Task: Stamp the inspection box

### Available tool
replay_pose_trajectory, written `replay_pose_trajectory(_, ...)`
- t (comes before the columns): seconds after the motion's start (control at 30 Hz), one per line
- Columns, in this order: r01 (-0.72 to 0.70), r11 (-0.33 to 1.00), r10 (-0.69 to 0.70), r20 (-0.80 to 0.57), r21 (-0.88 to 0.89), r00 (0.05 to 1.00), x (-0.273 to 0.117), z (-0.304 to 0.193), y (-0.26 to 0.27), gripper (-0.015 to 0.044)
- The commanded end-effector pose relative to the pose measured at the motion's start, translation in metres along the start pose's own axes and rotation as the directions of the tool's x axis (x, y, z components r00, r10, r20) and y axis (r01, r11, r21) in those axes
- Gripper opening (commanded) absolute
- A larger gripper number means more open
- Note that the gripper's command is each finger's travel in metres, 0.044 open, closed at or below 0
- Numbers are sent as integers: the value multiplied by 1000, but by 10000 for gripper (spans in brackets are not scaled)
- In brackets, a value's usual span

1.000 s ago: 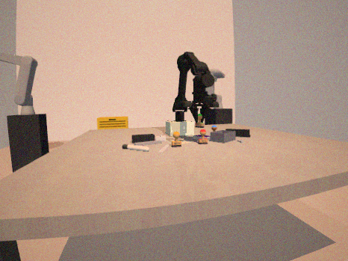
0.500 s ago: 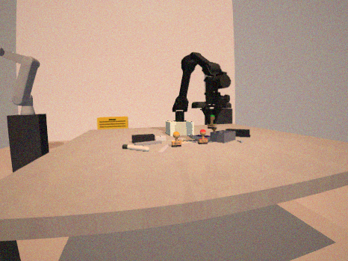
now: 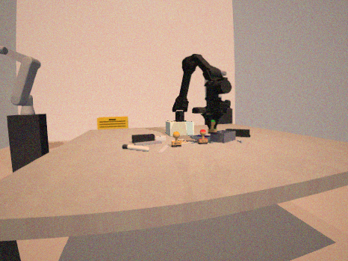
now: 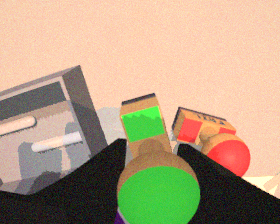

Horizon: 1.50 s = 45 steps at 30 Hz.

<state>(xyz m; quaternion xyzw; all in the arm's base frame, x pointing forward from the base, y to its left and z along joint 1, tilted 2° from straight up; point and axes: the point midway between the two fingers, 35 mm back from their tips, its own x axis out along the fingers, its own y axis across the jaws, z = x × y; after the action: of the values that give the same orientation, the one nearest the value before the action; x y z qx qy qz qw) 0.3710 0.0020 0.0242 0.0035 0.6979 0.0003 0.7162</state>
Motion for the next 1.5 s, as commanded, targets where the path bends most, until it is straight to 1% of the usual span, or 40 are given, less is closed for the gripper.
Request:
replay_pose_trajectory(0.0,-2,1000,2,-6,6,1000,9,-1,0,0)
replay_pose_trajectory(0.67,-2,1000,2,-6,6,1000,41,-3,1,0)
replay_pose_trajectory(0.83,-2,1000,2,-6,6,1000,44,-3,1,0)
replay_pose_trajectory(1.17,0,1000,0,-3,0,1000,40,-3,1,261)
replay_pose_trajectory(1.27,0,1000,0,-3,0,1000,38,-2,1,261)
replay_pose_trajectory(1.3,0,1000,0,-3,1,1000,30,-1,1,261)
replay_pose_trajectory(1.47,-1,1000,1,-5,5,1000,-52,2,-1,261)
